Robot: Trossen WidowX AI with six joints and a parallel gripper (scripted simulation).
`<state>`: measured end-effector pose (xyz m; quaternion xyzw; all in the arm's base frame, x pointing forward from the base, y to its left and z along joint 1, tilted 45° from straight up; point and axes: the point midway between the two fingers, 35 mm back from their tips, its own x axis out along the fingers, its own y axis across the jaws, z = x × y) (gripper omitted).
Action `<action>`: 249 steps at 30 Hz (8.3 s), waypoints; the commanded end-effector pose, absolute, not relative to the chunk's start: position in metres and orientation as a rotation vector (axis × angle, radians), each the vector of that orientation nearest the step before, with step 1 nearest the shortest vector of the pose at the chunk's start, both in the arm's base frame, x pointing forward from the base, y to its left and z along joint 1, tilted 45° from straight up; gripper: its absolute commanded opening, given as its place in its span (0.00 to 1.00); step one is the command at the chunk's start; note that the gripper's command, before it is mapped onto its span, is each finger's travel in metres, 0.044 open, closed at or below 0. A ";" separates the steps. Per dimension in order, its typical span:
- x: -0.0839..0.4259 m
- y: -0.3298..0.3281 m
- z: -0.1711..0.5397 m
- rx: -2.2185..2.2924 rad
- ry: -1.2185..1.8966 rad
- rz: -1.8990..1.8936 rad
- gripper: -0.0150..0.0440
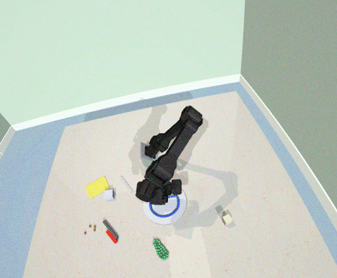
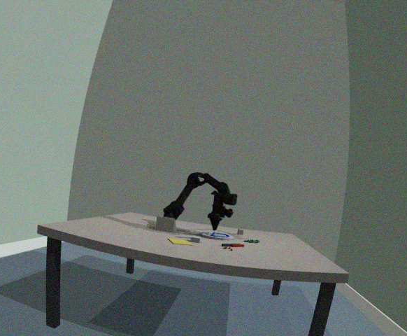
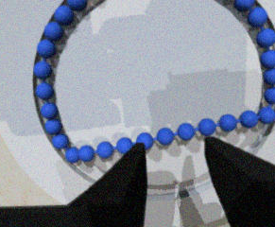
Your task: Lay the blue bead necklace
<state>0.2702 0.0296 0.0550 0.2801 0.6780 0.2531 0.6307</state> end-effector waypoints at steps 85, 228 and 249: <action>0.268 -0.001 0.005 1.346 1.796 -0.220 0.25; 0.267 0.012 0.006 -0.627 0.632 1.531 0.25; 0.266 0.008 0.010 -0.615 0.633 1.532 0.25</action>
